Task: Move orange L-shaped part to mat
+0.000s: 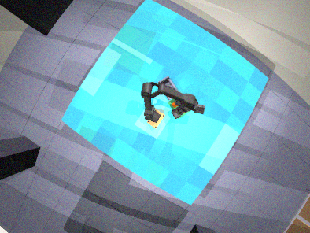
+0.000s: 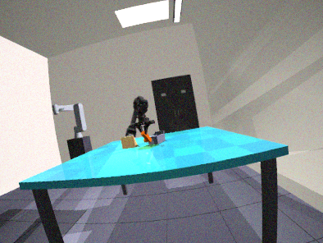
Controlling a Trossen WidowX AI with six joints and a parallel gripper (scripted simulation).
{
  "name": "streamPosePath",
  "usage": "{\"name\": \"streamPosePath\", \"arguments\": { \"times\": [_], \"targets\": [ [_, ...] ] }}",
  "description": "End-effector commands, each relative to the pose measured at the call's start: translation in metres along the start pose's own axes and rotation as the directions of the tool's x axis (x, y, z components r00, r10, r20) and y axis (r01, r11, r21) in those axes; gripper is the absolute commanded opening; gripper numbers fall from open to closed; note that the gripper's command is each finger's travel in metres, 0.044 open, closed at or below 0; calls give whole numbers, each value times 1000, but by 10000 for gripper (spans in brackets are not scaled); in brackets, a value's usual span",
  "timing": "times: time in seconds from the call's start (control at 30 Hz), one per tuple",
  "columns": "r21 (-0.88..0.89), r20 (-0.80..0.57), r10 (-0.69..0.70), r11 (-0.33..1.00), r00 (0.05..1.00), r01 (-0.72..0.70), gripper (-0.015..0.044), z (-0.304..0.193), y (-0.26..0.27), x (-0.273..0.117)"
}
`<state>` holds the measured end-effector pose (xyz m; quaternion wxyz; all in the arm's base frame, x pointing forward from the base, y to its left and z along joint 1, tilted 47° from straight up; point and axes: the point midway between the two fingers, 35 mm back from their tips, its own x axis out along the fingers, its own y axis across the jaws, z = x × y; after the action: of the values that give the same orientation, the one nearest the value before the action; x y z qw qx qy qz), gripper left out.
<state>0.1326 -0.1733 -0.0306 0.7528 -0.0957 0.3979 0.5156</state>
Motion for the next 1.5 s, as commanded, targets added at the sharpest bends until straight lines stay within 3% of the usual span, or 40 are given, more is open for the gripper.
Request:
{"name": "streamPosePath", "arguments": {
  "times": [0.0, 0.43, 1.13, 1.47],
  "targets": [
    [6, 6, 3, 1000, 1000, -3, 0, 0, 0, 8],
    [6, 7, 3, 1000, 1000, -3, 0, 1, 1, 28],
    [1, 3, 4, 1000, 1000, -4, 0, 1, 1, 27],
    [1, 3, 4, 1000, 1000, -4, 263, 1, 1, 25]
  ]
}}
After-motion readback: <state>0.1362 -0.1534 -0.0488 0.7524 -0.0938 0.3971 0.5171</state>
